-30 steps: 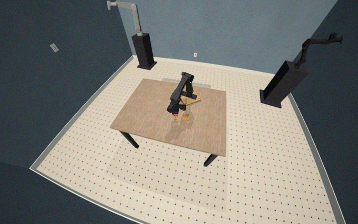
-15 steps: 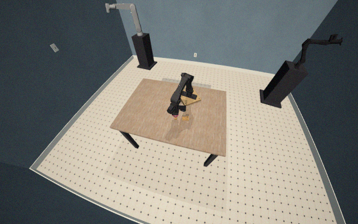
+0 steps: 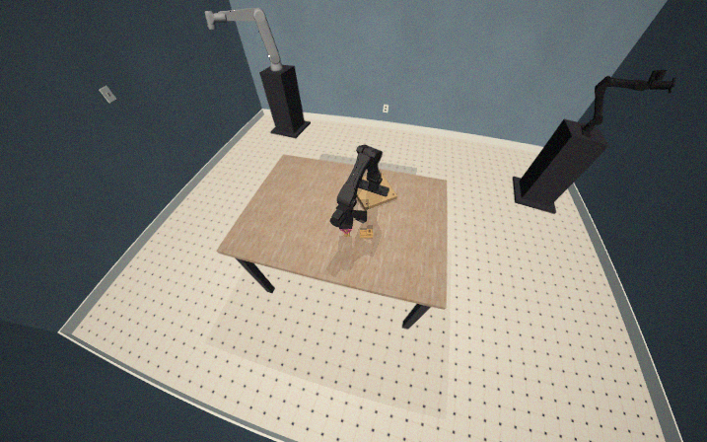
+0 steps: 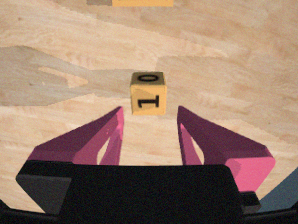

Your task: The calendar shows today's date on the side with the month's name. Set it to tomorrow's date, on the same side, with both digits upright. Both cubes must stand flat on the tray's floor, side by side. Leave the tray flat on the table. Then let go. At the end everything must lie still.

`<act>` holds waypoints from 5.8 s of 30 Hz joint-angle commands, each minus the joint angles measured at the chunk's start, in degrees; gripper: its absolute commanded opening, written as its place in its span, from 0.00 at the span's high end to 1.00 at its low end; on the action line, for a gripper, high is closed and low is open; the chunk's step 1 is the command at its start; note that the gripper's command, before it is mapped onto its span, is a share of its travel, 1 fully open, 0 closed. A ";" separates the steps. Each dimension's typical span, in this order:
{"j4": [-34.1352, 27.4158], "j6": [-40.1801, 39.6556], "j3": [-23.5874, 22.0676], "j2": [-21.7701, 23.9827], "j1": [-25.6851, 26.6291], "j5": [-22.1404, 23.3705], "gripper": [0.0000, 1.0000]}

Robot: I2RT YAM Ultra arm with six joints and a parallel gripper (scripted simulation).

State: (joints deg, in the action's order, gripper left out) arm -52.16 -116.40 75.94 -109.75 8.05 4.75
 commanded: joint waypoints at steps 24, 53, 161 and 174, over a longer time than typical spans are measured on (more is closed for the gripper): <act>0.53 0.28 -0.88 -0.96 -0.56 0.19 0.55; 0.57 0.33 -1.11 -0.80 -0.64 0.18 0.55; 6.19 0.83 -3.40 -3.18 -1.00 0.15 0.55; 6.19 0.81 -3.40 -3.18 -1.00 0.15 0.74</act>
State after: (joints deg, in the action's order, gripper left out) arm -45.52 -115.81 72.20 -113.06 7.46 4.73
